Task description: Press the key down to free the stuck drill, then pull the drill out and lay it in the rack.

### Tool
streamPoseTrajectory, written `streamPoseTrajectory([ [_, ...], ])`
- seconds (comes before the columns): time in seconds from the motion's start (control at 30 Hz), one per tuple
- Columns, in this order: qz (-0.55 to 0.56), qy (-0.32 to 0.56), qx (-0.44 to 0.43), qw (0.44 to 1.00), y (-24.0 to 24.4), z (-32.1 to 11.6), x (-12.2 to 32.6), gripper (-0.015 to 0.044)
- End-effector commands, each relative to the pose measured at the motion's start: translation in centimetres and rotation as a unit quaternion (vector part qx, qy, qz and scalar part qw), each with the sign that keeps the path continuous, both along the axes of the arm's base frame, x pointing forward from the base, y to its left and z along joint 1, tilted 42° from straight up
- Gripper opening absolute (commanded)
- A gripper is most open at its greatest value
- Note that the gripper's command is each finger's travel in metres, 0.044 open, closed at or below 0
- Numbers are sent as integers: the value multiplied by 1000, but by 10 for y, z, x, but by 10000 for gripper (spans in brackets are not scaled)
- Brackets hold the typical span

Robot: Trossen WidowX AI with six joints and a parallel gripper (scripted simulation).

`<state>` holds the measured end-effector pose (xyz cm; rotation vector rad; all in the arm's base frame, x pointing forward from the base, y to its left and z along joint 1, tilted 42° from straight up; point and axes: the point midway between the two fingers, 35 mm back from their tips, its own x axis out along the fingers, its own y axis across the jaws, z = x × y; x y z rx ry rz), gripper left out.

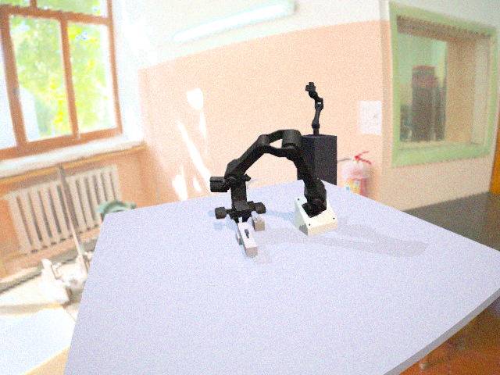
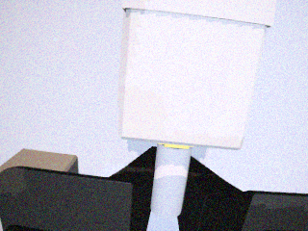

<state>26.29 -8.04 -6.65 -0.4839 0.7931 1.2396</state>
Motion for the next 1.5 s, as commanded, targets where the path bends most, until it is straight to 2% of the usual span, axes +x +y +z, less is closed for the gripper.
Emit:
streamPoseTrajectory([
  [0.0, 0, 0, 1, 1000, -1, -1, 0, 0],
  [1.1, 0, 1, 1, 1000, -35, -29, -13, 0],
  [1.47, 0, 0, 2, 1000, -30, -25, -11, 289],
])
